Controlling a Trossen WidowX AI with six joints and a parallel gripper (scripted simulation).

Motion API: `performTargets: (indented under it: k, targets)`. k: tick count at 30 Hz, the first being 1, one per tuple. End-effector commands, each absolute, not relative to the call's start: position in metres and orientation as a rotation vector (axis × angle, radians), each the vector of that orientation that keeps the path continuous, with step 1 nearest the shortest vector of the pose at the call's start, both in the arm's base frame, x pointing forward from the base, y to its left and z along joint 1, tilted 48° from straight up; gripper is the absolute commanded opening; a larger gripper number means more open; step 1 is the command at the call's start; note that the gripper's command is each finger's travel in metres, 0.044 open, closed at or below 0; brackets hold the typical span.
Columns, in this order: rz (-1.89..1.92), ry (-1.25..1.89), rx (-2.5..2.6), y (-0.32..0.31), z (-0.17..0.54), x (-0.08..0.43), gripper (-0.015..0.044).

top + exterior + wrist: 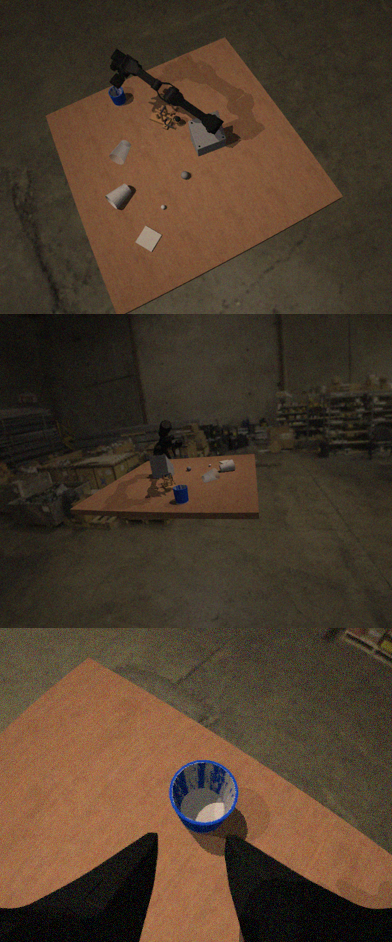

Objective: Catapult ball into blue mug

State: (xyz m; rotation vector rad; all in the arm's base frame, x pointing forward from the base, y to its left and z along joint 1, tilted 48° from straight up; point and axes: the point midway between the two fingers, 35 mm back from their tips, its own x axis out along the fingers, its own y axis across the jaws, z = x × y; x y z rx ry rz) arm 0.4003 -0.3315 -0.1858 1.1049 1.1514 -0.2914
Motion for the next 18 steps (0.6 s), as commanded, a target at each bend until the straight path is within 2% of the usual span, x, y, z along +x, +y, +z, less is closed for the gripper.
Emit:
performTargets:
  k: [1, 3, 12, 18]
  targets:
    - [-0.291, 1.149, 1.112, -0.331, -0.186, 0.401, 0.0046]
    - [-0.291, 1.149, 1.112, -0.331, -0.186, 0.401, 0.0]
    - [-0.288, 1.151, 1.108, -0.33, -0.186, 0.401, 0.0]
    - [-0.212, 1.239, 0.976, -0.303, -0.184, 0.4, 0.0]
